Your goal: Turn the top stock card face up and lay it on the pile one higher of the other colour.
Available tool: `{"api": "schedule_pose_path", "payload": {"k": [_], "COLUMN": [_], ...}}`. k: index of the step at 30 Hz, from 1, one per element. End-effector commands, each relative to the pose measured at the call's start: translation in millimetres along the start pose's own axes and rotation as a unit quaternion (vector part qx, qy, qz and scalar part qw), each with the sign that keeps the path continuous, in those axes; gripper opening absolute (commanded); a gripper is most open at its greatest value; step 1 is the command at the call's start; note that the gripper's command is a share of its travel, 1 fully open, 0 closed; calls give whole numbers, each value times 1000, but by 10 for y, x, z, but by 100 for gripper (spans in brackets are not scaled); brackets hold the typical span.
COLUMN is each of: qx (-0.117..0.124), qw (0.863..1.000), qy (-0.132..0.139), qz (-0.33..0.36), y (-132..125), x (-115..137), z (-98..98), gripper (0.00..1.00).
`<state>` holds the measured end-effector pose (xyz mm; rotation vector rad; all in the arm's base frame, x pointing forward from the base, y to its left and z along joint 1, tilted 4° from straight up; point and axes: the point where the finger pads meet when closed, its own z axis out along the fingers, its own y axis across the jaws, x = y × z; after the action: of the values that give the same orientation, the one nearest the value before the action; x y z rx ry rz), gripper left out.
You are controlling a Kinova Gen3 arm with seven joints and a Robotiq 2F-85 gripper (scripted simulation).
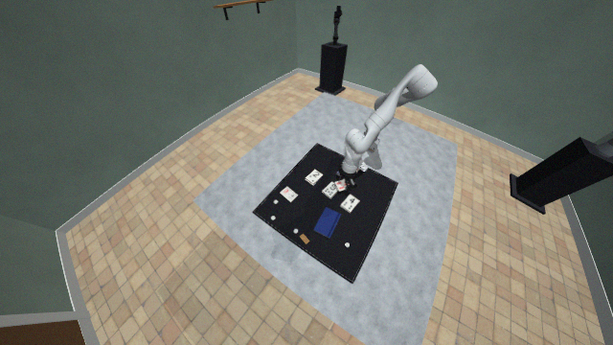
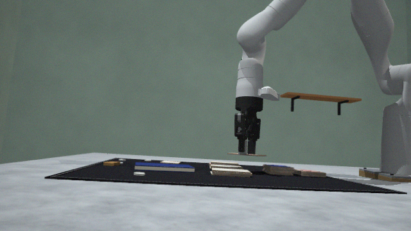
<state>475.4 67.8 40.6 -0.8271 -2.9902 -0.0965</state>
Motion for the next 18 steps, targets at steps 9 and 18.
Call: {"api": "schedule_pose_path", "payload": {"k": [9, 18], "qx": [-2, -1], "qw": [998, 991], "qy": [-1, -2], "qz": [-67, -135], "y": [-64, -91], "x": [-241, -405], "z": [-15, -25], "gripper": [72, 72]}}
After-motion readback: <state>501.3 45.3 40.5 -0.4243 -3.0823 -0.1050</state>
